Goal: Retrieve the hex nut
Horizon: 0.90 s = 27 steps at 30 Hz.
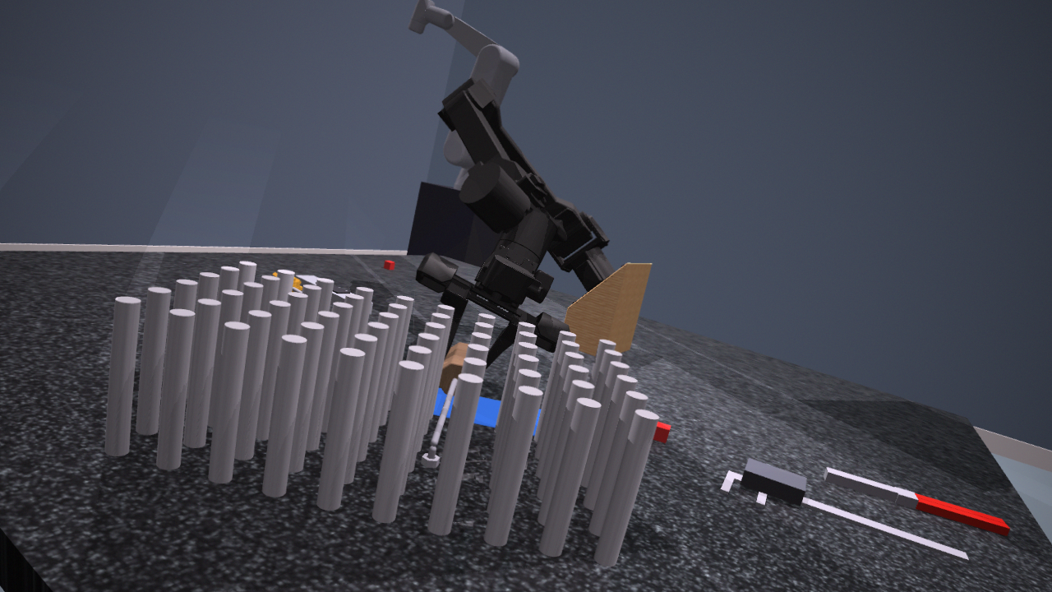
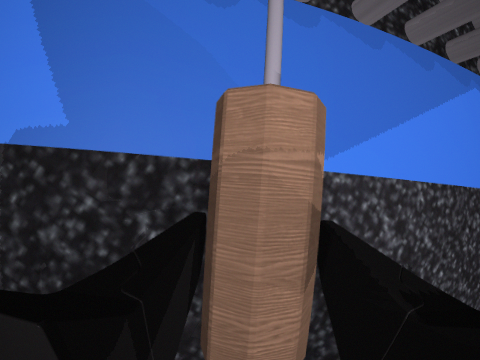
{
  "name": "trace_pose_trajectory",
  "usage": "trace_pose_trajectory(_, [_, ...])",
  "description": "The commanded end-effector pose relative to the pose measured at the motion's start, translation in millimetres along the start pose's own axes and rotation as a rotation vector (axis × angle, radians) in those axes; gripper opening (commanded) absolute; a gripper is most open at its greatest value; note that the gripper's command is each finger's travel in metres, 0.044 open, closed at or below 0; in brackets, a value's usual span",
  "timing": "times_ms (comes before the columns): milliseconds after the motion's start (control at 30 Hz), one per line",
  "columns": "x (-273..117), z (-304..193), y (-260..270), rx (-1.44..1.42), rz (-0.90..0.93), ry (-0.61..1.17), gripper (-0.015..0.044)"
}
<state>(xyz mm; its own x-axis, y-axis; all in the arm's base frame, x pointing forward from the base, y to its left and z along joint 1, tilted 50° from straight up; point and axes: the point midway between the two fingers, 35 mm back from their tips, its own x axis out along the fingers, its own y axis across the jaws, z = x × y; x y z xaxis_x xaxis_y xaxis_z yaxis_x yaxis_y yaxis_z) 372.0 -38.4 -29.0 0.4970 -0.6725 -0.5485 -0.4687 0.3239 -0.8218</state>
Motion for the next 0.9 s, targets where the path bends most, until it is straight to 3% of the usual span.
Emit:
trace_pose_trajectory(0, [-1.5,-2.0,-0.1,-0.002,0.001,-0.005,0.0000])
trace_pose_trajectory(867, [-7.8,-16.2,0.0,-0.002,0.002,-0.005,0.0000])
